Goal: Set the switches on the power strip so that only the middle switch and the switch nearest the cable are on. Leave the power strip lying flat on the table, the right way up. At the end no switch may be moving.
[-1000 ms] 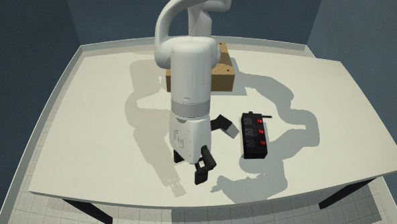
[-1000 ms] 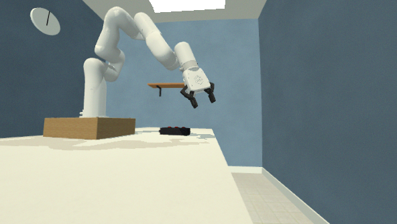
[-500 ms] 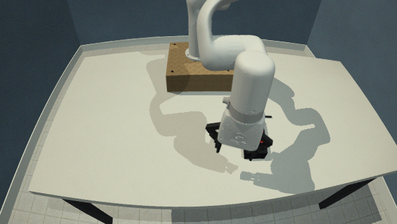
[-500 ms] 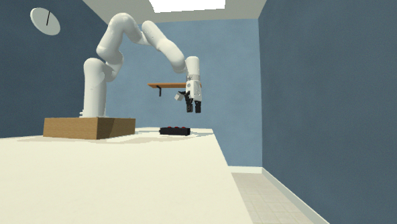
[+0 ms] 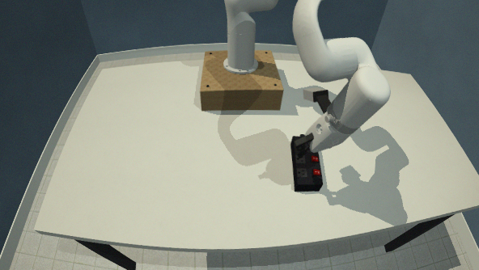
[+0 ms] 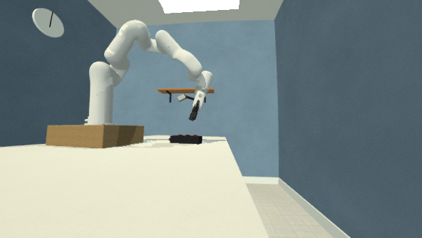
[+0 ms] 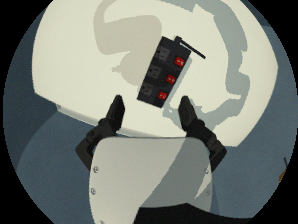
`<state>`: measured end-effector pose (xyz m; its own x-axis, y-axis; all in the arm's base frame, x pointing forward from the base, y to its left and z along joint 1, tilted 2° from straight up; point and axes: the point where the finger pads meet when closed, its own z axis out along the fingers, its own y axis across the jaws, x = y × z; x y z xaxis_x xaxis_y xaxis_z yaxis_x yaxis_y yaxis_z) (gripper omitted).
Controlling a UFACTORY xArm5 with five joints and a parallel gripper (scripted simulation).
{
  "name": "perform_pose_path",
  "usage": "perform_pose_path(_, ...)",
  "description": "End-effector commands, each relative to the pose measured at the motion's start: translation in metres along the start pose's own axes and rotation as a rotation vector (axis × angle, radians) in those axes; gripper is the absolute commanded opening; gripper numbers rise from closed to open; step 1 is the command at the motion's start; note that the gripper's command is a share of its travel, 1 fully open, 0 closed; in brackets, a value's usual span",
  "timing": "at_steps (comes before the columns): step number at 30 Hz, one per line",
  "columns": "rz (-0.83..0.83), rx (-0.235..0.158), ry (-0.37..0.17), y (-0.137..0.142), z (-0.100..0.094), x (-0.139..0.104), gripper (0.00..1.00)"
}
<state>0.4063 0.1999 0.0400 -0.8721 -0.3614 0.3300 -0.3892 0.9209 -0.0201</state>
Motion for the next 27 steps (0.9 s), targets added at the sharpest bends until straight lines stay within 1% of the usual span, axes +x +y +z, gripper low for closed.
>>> perform_pose_path(1,-0.132,0.019,0.083,0.0203,-0.0016,0.0152,1.0)
perform_pose_path(4,-0.165,0.023,0.102,0.025,-0.0018,0.0198,1.0)
perform_pose_path(27,-0.166,0.023,0.102,0.0251,-0.0018,0.0199,1.0)
